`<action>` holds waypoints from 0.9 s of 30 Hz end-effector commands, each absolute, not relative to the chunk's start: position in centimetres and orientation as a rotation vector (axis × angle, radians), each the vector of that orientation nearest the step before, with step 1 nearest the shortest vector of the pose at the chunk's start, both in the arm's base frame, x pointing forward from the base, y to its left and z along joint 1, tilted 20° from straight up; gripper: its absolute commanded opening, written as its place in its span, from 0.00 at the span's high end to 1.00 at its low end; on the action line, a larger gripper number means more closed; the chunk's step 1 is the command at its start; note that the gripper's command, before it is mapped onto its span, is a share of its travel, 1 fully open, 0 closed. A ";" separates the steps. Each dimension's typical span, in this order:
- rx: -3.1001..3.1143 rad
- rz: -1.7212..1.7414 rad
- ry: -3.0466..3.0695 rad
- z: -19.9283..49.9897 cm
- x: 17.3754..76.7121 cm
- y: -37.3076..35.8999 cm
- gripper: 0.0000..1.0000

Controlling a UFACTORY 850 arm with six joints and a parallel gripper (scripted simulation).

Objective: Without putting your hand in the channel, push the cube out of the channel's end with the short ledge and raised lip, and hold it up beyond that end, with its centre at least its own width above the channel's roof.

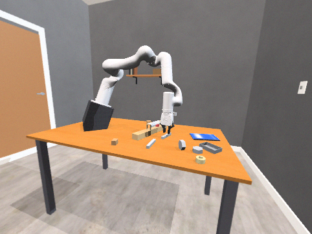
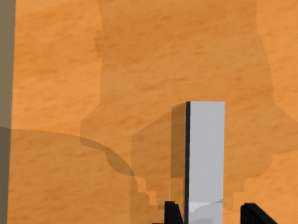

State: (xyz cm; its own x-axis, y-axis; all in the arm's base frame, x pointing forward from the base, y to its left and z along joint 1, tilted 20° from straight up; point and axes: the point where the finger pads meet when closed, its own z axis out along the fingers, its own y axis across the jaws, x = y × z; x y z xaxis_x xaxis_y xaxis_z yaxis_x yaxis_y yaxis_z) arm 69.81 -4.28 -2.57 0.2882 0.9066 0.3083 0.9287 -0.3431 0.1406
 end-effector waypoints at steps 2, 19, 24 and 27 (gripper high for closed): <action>-2.468 -0.524 -1.761 -3.0 70.1 -4.2 0.61; -2.468 -0.524 -1.761 -5.1 70.6 -3.6 0.61; -2.468 -0.524 -1.761 -5.1 70.6 -3.6 0.61; -2.468 -0.524 -1.761 -5.1 70.6 -3.6 0.61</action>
State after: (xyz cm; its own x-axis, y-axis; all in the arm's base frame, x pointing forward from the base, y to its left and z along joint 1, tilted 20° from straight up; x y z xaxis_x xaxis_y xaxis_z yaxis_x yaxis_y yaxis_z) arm 70.55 -3.61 -5.17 0.2878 0.9064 0.3093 0.9286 -0.3431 0.1414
